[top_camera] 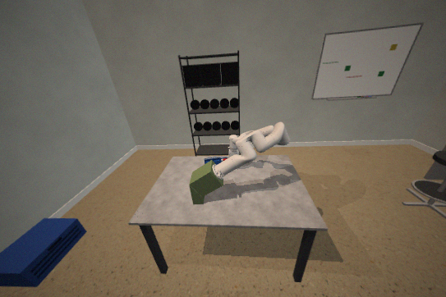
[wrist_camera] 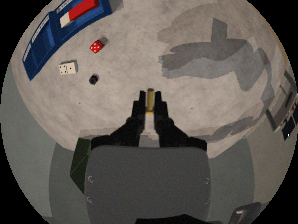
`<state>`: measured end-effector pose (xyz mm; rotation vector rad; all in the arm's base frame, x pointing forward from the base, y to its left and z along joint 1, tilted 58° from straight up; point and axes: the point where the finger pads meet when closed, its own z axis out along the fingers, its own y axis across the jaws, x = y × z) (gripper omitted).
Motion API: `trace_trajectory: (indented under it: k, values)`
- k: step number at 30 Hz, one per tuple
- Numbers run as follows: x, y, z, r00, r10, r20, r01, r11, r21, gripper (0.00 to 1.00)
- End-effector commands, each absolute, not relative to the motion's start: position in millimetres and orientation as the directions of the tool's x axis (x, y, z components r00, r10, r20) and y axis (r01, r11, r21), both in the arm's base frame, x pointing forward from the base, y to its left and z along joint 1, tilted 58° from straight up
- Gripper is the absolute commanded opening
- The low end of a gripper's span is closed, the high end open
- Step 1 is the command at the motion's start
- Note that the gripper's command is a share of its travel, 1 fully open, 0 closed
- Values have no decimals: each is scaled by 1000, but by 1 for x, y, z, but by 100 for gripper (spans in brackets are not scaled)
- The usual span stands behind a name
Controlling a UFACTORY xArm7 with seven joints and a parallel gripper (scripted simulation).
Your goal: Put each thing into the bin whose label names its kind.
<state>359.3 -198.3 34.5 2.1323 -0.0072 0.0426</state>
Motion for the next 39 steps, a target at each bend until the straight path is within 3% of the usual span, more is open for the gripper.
trace_trajectory:
  k: [1,16,39]
  values:
    - [360,-196,36,999,13,34,-22,-533,846,0]
    - [359,-188,41,999,13,34,-22,-533,846,0]
    - [432,-131,-45,999,13,34,-22,-535,845,0]
